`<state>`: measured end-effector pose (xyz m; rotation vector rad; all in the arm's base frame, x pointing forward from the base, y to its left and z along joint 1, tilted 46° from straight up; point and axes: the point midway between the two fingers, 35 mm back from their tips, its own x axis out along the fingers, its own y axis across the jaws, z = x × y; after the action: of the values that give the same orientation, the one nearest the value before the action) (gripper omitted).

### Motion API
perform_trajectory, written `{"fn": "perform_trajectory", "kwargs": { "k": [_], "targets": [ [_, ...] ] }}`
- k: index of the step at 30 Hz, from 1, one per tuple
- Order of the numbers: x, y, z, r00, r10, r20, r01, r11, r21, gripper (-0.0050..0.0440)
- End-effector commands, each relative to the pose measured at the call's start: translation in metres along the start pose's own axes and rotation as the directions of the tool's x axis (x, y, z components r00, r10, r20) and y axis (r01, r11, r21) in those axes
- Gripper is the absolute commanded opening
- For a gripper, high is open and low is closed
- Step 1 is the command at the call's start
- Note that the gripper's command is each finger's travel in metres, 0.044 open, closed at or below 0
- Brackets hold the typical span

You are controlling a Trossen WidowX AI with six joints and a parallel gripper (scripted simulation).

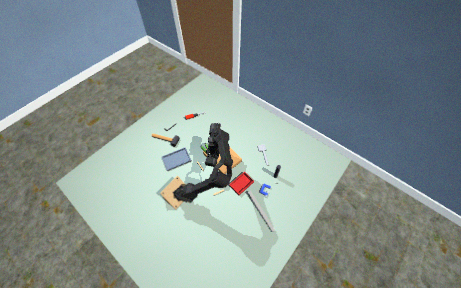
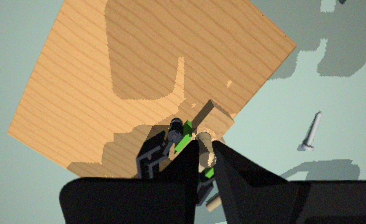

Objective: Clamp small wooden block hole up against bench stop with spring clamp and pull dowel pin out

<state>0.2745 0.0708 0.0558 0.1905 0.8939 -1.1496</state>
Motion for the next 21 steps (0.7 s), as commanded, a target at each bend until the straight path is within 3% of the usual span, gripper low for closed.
{"fn": "perform_trajectory", "kwargs": {
  "k": [1, 9, 21],
  "targets": [
    [-0.0008, 0.0003, 0.0002, 1.000, 0.000, 0.000, 0.000, 1.000, 0.026, 0.0000],
    [-0.0010, 0.0003, 0.0002, 1.000, 0.000, 0.000, 0.000, 0.981, 0.194, 0.0000],
    [-0.0013, 0.0003, 0.0002, 1.000, 0.000, 0.000, -0.001, 0.878, 0.479, 0.0000]
  ]
}}
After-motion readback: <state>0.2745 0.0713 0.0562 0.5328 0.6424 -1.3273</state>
